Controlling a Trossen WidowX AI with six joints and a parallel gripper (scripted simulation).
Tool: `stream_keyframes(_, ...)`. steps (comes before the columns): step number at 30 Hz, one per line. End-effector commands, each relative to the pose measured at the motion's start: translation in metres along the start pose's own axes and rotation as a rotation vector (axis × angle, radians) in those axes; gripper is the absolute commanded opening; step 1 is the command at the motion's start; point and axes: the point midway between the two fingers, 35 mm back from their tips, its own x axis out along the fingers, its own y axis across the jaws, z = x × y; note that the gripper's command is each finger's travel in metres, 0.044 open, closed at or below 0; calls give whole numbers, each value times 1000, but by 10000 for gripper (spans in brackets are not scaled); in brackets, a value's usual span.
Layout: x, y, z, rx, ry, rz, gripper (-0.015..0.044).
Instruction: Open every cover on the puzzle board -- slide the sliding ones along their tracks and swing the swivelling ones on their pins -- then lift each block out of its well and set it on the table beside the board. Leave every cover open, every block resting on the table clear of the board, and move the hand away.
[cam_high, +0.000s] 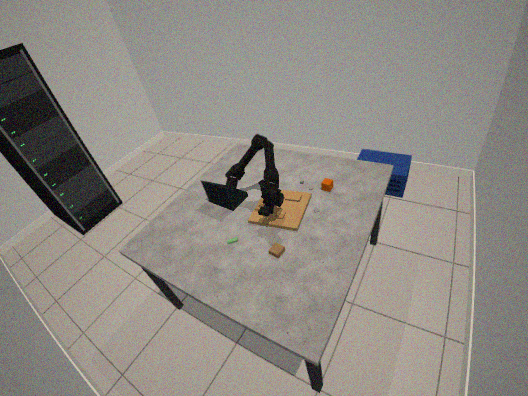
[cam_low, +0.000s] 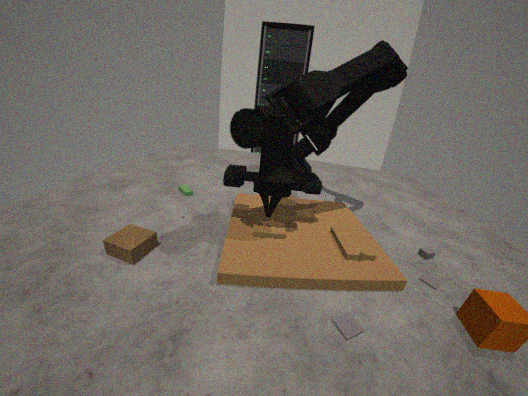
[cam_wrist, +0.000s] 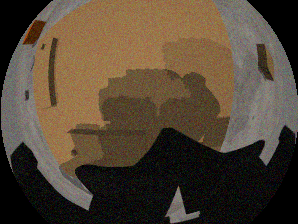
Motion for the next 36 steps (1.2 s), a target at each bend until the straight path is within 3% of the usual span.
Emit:
stream_keyframes(1, 1, 0, 4, 1, -3, 3, 0)
stream_keyframes(36, -1, -2, 39, 0, -4, 2, 0)
